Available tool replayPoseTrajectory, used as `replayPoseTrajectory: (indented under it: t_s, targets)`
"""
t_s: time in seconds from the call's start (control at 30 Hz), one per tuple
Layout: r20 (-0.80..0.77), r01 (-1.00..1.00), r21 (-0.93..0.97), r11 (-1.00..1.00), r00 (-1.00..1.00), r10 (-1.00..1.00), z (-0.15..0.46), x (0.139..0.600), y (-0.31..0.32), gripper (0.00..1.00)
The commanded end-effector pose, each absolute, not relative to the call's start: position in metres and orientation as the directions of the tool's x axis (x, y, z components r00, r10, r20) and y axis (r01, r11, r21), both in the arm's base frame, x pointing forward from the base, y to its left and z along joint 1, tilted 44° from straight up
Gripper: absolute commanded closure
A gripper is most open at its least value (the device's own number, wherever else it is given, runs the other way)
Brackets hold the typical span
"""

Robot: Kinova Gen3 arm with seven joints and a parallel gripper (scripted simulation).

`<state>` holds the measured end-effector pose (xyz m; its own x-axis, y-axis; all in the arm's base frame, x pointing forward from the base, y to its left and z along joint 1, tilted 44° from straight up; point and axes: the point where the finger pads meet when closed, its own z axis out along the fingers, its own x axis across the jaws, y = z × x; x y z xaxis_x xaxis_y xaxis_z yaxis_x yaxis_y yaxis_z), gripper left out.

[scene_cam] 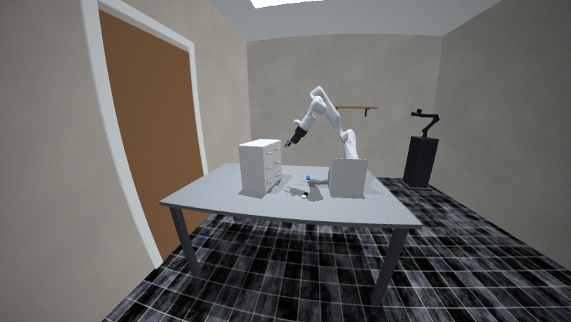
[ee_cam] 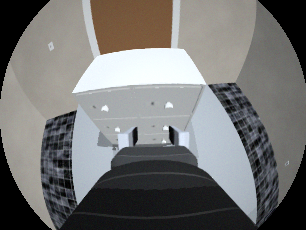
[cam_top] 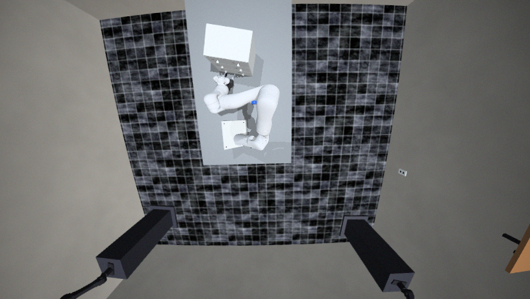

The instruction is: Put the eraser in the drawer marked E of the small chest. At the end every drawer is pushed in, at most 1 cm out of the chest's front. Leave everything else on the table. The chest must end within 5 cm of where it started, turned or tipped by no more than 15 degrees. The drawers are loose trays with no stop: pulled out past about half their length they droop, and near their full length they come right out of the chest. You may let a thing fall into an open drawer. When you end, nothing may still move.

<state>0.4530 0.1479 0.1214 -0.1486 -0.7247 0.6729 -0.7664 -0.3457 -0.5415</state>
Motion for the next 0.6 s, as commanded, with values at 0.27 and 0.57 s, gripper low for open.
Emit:
replayPoseTrajectory:
  t_s: [0.27, 0.57]
  targets:
    - [0.683, -0.703, -0.577, -0.415, -0.137, -0.718, 0.113, 0.455, 0.142, 0.0]
    - [0.683, -0.648, -0.61, -0.456, -0.137, -0.718, 0.109, 0.46, 0.137, 0.0]
